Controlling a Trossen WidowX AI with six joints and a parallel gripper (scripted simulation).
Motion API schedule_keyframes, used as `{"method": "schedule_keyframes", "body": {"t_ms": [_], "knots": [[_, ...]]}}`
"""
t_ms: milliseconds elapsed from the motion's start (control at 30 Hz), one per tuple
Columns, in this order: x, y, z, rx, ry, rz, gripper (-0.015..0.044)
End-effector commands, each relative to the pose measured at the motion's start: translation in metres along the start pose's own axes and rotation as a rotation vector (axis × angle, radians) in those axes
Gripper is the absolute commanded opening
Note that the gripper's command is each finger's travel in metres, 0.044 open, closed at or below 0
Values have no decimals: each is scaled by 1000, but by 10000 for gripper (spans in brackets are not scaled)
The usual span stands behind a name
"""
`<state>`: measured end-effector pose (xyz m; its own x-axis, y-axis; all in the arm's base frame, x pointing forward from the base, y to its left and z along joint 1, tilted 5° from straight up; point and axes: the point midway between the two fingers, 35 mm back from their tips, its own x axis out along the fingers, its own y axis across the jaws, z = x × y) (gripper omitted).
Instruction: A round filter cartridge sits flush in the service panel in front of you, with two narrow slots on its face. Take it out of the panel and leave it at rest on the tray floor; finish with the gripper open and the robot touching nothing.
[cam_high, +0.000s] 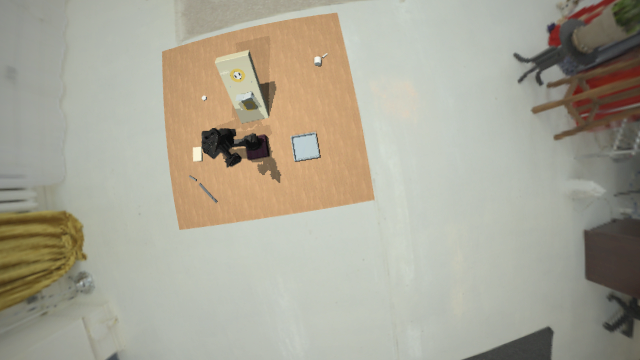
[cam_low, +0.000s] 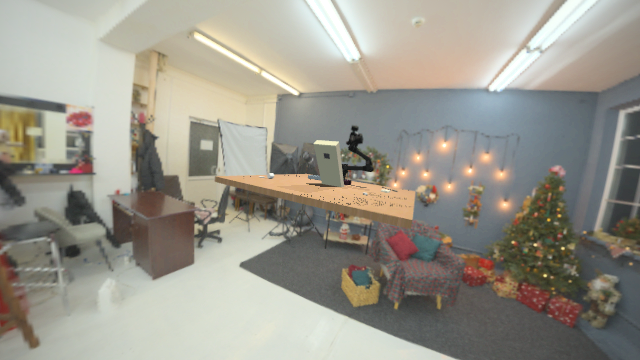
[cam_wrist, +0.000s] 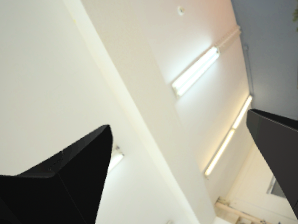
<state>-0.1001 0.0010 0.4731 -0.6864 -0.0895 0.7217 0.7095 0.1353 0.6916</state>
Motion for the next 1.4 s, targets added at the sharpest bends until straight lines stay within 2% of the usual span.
{"method": "schedule_keyframes", "body": {"t_ms": [0, 133, 367, 567, 733, 900, 1033, 1200, 1367], "knots": [[0, 0, -1, -2, 6, 0, 374], [4, 1, -34, -42, 150, 18, 269], [-18, 17, -138, -150, 633, 153, 96], [-78, 43, -209, -222, 1046, 369, 96], [-146, 68, -239, -229, 1348, 596, 96], [-217, 90, -241, -208, 1605, 854, 96], [-275, 106, -225, -185, 1783, 1120, 96], [-342, 118, -180, -125, 1960, 1540, 96], [-389, 116, -118, -18, 2062, 1975, 96]]}}
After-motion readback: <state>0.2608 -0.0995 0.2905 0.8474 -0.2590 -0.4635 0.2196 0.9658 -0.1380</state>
